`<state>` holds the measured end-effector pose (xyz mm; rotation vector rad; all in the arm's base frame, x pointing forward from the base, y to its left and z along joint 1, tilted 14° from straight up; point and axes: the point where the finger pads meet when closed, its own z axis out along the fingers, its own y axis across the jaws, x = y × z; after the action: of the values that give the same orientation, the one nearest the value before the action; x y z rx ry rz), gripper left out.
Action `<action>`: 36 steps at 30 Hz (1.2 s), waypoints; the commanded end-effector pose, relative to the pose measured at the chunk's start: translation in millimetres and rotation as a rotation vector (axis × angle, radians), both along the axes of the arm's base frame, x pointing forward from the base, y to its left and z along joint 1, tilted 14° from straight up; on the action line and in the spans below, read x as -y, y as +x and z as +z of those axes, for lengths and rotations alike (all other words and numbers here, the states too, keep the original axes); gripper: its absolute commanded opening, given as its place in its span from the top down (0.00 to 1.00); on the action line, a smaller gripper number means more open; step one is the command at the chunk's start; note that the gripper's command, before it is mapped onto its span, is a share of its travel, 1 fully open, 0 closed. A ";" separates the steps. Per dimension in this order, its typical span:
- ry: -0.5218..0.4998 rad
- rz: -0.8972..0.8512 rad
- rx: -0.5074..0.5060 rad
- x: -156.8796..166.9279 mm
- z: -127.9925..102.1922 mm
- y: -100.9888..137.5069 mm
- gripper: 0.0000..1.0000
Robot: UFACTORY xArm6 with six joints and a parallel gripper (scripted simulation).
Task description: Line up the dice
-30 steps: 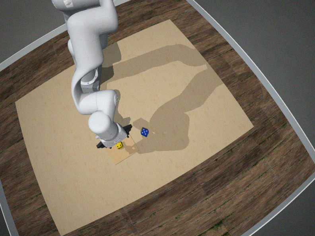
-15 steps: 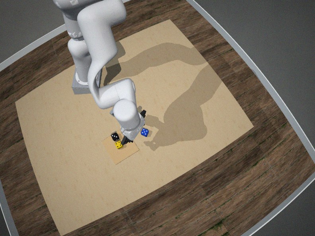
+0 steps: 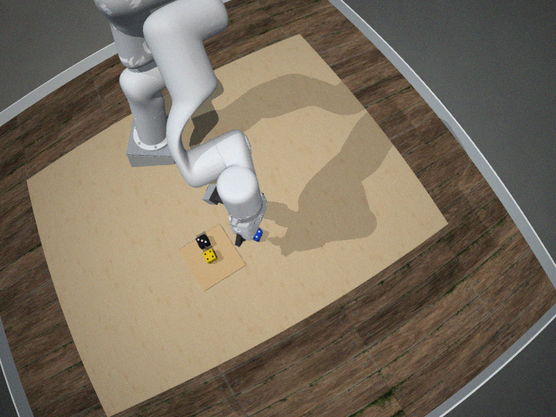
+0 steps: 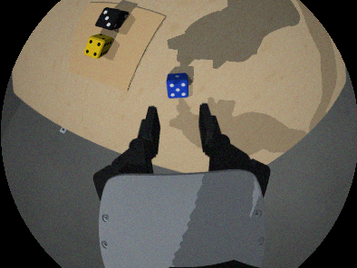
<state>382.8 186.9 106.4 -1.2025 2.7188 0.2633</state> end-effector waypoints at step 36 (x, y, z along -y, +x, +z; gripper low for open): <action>0.001 0.001 0.004 -1.7 -2.2 1.4 0.53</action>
<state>382.9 187.8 105.0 -1.2048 2.7173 0.2633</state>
